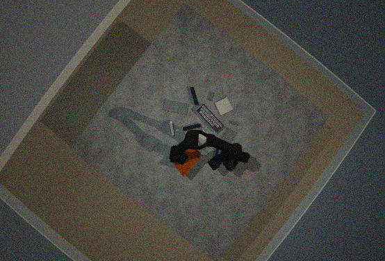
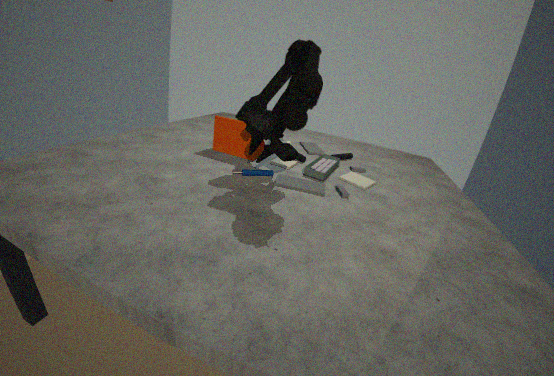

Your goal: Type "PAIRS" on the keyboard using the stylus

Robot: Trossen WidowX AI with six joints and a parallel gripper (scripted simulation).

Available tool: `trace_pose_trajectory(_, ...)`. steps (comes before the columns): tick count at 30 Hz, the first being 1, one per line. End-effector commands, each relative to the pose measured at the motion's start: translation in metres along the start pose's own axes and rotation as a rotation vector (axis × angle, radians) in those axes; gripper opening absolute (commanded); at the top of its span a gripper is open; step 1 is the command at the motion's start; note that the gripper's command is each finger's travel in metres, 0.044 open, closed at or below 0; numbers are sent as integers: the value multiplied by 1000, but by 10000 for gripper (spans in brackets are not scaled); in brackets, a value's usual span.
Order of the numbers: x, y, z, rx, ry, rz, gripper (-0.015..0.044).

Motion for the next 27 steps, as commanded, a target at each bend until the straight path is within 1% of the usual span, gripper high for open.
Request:
trace_pose_trajectory(1,-20,-23,-11,-177,224,687,150)
trace_pose_trajectory(19,-20,-23,-11,-177,224,687,150)
trace_pose_trajectory(27,-17,-25,-4,-177,224,687,150)
Point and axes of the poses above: the point midway between the two fingers, 35 mm back from their tips, its own z axis out along the fingers, its own x axis across the jaws, y = z × x, the point moved 10 cm from there along -z, back along the fingers, and after that the axes turned 15 degrees about z, right-handed, at the moved point
